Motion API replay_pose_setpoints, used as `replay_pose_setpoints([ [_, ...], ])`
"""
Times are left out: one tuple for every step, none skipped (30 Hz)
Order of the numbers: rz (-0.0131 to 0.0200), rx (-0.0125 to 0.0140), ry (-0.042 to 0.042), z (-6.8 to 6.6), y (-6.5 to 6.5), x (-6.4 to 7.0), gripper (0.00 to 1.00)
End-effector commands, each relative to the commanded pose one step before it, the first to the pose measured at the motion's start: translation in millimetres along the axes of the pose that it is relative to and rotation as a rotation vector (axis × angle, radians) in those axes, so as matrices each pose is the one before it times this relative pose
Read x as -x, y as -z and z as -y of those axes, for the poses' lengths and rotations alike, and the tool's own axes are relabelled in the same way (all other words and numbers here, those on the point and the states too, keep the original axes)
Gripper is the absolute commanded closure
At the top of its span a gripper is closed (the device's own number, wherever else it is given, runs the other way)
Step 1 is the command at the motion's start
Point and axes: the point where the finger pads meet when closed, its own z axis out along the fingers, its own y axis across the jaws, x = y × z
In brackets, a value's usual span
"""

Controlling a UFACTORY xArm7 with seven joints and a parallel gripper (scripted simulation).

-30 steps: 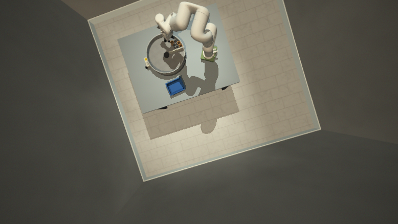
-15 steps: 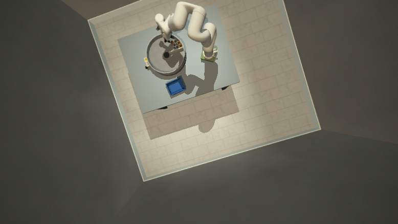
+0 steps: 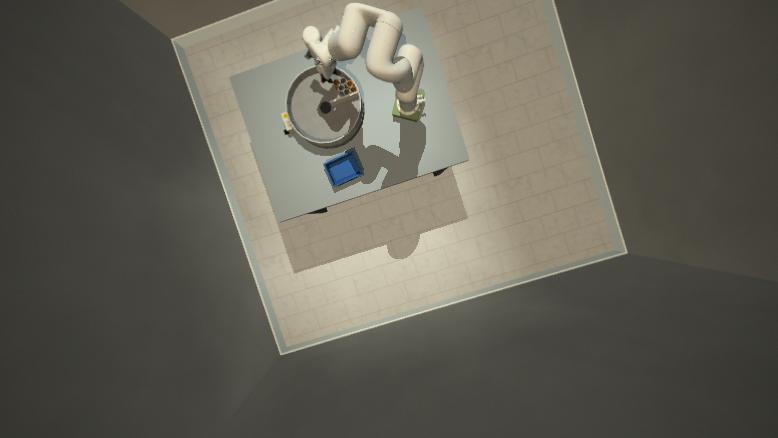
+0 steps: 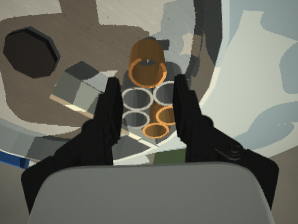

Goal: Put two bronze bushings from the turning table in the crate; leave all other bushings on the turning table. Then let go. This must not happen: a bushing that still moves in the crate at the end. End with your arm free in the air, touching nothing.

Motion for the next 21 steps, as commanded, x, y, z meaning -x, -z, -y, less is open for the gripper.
replay_pose_setpoints([
  [-0.00426,-0.00058,0.00013,-0.47,1.52,-1.98,0.53],
  [0.0,0.0,0.0,0.0,0.0,0.0,0.53],
  [0.0,0.0,0.0,0.0,0.0,0.0,0.53],
  [0.0,0.0,0.0,0.0,0.0,0.0,0.53],
  [0.0,0.0,0.0,0.0,0.0,0.0,0.53],
  [0.0,0.0,0.0,0.0,0.0,0.0,0.53],
  [0.0,0.0,0.0,0.0,0.0,0.0,0.53],
  [0.0,0.0,0.0,0.0,0.0,0.0,0.53],
  [0.0,0.0,0.0,0.0,0.0,0.0,0.53],
  [0.0,0.0,0.0,0.0,0.0,0.0,0.53],
  [0.0,0.0,0.0,0.0,0.0,0.0,0.53],
  [0.0,0.0,0.0,0.0,-0.21,0.0,0.53],
  [0.0,-0.00001,0.0,0.0,-1.21,-0.01,0.53],
  [0.0,0.0,0.0,0.0,-2.58,0.0,0.53],
  [0.0,-0.00001,0.0,0.0,-3.79,-0.01,0.53],
  [0.0,0.0,0.0,0.0,-4.5,-0.01,0.53],
  [0.0,0.0,0.0,0.0,-4.52,-0.01,0.53],
  [0.0,0.0,0.0,0.0,0.0,0.0,0.53],
  [0.0,0.0,0.0,0.0,0.0,0.0,0.53],
  [0.0,0.00001,0.0,0.0,-3.84,0.0,0.53],
  [0.0,0.0,0.0,0.0,-2.62,-0.01,0.53],
])
